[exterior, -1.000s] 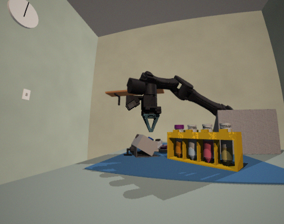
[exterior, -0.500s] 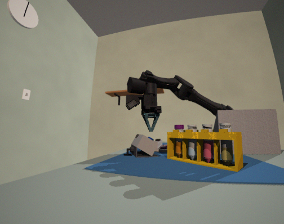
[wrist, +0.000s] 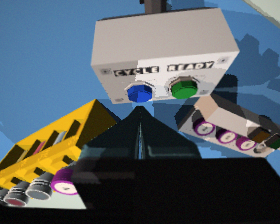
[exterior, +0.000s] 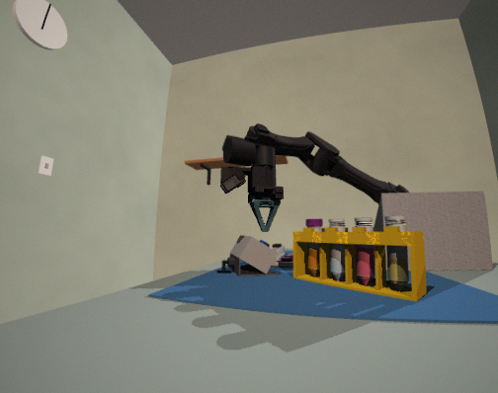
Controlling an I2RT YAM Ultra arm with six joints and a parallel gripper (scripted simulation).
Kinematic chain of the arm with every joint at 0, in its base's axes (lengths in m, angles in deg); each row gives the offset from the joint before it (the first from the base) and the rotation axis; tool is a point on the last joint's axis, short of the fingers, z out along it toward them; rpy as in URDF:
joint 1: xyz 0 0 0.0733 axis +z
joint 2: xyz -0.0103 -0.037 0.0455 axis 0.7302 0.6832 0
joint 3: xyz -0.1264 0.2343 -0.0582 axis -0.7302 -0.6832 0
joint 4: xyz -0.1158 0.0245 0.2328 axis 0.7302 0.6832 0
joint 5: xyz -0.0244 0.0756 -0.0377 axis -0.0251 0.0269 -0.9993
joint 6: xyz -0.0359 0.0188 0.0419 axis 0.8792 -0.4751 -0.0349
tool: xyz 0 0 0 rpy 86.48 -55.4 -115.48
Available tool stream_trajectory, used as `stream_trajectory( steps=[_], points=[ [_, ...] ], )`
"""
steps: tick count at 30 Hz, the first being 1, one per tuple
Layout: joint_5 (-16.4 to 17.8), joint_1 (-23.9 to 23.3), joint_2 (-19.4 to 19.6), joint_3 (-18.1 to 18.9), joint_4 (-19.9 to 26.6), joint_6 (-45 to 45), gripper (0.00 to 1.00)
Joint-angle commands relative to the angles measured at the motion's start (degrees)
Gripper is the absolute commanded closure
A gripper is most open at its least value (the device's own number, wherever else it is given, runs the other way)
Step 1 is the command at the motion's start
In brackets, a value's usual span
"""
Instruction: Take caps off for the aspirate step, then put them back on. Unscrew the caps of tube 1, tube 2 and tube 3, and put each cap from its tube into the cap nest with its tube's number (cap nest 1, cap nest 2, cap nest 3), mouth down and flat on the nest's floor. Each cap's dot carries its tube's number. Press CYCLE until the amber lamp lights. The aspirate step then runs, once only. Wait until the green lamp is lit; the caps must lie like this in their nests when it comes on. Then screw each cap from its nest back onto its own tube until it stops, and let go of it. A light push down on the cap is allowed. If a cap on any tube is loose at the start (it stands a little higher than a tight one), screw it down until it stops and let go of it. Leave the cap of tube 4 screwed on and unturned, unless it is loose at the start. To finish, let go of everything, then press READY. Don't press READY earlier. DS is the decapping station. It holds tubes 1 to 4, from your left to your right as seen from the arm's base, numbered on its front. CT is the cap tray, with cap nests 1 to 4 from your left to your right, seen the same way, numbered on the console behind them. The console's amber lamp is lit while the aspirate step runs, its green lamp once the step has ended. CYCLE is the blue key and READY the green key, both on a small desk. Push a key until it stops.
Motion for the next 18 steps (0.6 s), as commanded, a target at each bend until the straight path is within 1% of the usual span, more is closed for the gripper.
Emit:
stream_trajectory(
  steps=[1,2,3,4,18],
  points=[
    [-0.26,0.93,-0.37,-0.37,-1.52,0.55,1.00],
    [-0.26,0.93,-0.37,-0.37,-1.52,0.55,1.00],
    [-0.39,0.67,-0.82,-1.84,-2.76,0.87,1.00],
    [-0.50,0.44,-0.89,-2.50,-3.52,1.14,1.00],
    [-0.54,0.35,-0.99,-2.67,-3.65,1.23,1.00]
  ],
)
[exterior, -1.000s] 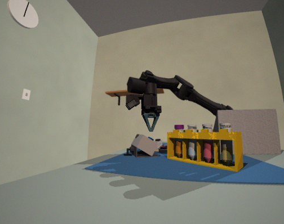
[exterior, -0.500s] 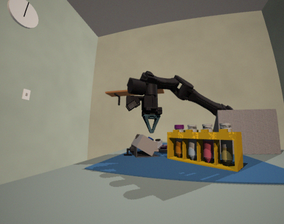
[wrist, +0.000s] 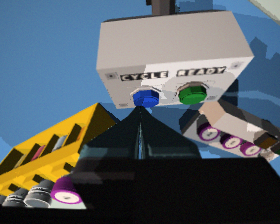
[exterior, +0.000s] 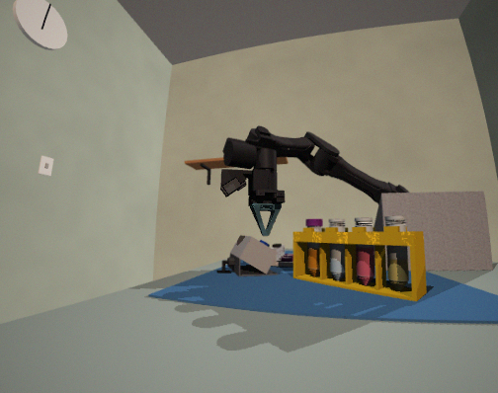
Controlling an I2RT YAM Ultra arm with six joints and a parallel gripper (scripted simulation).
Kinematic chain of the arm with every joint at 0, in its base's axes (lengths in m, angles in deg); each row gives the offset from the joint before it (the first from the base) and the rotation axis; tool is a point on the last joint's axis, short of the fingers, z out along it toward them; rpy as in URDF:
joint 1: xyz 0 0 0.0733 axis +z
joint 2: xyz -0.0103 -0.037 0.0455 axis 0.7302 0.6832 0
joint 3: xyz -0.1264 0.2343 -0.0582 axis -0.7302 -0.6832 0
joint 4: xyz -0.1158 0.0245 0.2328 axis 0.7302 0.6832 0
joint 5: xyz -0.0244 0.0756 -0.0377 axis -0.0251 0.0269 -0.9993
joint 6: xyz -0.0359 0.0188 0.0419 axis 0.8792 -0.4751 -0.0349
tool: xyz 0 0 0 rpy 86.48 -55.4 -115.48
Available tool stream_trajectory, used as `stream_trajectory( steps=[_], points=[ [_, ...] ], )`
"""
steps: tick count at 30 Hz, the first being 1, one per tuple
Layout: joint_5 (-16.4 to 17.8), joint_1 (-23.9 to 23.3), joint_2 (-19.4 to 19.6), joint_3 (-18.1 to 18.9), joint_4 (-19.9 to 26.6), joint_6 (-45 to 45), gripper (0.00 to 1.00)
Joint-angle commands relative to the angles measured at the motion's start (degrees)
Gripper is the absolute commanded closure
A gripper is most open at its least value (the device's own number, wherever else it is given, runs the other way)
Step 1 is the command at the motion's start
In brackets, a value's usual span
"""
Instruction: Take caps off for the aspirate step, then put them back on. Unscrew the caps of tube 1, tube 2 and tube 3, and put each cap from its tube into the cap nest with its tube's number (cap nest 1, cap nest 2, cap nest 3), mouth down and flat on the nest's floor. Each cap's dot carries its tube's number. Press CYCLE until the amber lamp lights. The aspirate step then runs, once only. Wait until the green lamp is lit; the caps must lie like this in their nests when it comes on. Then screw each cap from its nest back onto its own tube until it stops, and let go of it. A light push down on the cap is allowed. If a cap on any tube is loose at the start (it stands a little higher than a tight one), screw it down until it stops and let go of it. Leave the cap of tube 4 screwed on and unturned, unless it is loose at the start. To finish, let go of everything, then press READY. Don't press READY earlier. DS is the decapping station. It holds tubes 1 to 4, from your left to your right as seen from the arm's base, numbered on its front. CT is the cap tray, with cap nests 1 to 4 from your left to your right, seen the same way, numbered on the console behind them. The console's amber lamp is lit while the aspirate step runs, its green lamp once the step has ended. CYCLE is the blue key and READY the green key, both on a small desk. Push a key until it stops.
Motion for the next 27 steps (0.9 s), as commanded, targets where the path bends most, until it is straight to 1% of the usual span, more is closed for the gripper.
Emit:
stream_trajectory(
  steps=[1,27],
  points=[
    [-0.23,0.46,-0.84,0.17,-0.26,0.10,1.00],
    [-0.45,-0.01,-1.53,-0.50,-0.57,0.63,1.00]
  ],
)
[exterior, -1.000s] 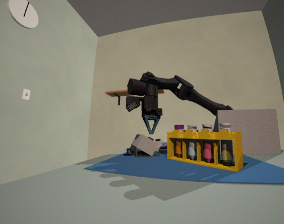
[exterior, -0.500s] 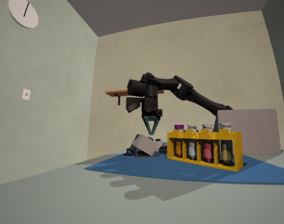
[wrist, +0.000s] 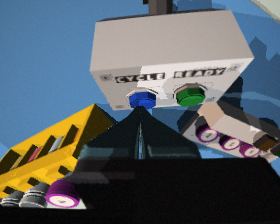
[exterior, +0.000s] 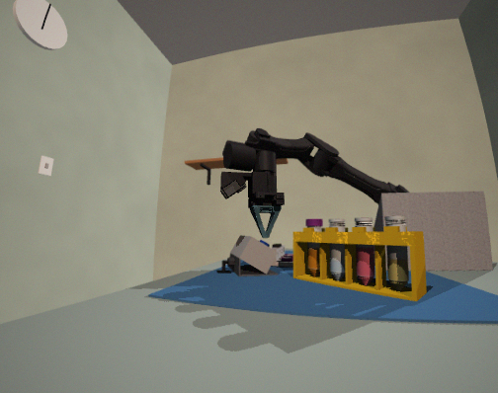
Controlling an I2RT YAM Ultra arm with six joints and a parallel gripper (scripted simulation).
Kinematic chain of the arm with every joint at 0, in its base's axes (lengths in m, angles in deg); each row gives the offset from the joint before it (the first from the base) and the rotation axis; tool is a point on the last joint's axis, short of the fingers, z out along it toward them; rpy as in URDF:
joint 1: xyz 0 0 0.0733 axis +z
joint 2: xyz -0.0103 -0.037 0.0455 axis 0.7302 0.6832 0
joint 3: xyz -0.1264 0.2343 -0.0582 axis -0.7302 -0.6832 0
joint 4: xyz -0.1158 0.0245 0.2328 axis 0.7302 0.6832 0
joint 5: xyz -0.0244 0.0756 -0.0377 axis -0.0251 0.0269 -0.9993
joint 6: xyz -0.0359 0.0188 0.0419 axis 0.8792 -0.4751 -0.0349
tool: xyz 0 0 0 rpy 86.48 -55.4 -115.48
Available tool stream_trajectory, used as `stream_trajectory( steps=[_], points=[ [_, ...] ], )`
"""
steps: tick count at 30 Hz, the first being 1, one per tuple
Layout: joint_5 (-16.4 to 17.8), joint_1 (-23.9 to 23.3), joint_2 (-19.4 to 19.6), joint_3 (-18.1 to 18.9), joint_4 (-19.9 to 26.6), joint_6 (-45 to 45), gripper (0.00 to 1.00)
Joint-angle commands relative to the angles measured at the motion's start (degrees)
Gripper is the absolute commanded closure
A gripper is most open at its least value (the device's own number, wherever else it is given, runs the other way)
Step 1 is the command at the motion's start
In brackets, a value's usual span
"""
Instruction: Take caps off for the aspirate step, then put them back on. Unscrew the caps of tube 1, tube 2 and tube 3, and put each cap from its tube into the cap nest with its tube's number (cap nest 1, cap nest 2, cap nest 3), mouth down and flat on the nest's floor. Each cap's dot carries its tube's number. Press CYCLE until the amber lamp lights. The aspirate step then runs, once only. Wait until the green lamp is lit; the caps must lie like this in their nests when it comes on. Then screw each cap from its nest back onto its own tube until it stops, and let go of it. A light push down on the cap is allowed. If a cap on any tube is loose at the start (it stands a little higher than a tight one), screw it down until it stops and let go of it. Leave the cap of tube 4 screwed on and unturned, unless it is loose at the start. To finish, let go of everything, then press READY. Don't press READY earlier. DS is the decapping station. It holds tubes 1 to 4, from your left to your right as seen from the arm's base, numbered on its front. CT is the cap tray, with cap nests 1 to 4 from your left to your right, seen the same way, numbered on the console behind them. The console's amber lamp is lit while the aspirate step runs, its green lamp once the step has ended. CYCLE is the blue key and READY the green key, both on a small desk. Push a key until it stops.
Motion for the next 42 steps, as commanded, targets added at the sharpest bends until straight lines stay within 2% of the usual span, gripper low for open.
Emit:
stream_trajectory(
  steps=[1,31,42],
  points=[
    [-0.20,0.65,-1.36,0.16,-0.02,0.11,1.00],
    [-0.34,0.36,-1.68,-0.33,-0.39,0.45,1.00],
    [-0.56,-0.11,-1.79,-1.57,-1.88,0.99,1.00]
  ],
)
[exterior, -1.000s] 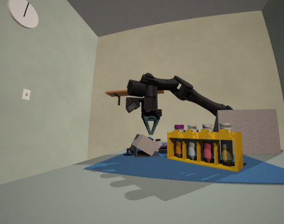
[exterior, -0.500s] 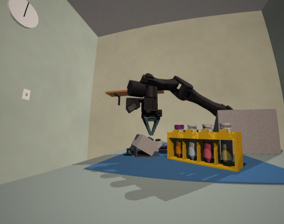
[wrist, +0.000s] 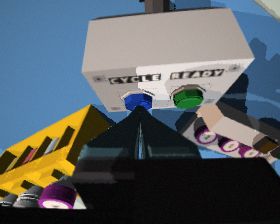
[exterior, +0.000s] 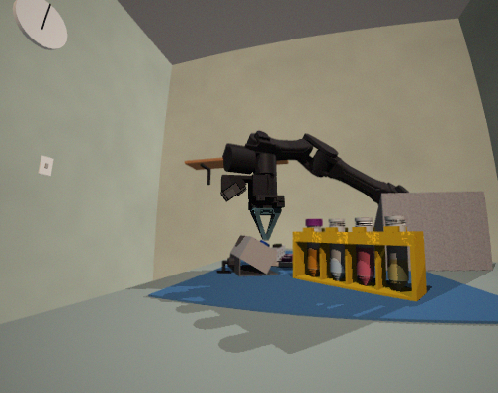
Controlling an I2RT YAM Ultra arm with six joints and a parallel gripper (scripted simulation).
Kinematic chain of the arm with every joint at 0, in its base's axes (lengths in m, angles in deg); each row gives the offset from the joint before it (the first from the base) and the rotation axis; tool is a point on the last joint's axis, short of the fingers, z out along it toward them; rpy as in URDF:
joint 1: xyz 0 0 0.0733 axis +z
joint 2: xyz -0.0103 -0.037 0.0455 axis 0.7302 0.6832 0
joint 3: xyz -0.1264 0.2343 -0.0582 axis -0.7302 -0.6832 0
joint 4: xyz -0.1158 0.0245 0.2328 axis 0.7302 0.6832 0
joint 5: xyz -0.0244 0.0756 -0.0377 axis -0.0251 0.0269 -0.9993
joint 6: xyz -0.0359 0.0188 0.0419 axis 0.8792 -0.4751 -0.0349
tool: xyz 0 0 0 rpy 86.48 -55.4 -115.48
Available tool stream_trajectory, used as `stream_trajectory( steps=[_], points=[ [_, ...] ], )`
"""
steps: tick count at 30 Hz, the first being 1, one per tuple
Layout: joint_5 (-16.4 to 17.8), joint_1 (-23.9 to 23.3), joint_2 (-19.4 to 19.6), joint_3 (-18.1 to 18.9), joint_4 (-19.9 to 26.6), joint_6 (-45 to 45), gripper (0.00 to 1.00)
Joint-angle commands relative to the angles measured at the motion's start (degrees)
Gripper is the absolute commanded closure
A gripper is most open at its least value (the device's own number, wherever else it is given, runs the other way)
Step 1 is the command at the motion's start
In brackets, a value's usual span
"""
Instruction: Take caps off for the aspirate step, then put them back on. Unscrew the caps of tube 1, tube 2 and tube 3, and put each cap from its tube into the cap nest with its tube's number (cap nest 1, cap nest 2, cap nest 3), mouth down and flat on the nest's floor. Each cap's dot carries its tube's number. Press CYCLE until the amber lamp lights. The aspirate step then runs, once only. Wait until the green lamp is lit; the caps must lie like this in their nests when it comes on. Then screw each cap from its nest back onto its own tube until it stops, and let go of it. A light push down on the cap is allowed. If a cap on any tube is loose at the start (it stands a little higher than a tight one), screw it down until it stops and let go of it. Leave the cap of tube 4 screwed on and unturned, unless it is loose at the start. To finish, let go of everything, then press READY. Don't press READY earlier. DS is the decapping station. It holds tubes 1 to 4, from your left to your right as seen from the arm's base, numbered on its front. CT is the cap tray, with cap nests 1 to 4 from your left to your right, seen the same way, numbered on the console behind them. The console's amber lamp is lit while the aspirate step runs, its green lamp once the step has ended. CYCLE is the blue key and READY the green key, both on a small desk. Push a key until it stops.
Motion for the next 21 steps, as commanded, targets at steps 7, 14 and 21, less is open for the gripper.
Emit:
stream_trajectory(
  steps=[7,14,21],
  points=[
    [-0.40,0.26,-1.14,-0.73,-1.70,0.57,1.00],
    [-0.53,-0.04,-1.14,-1.39,-2.57,0.92,1.00],
    [-0.54,-0.04,-1.15,-1.40,-2.58,0.92,1.00]
  ],
)
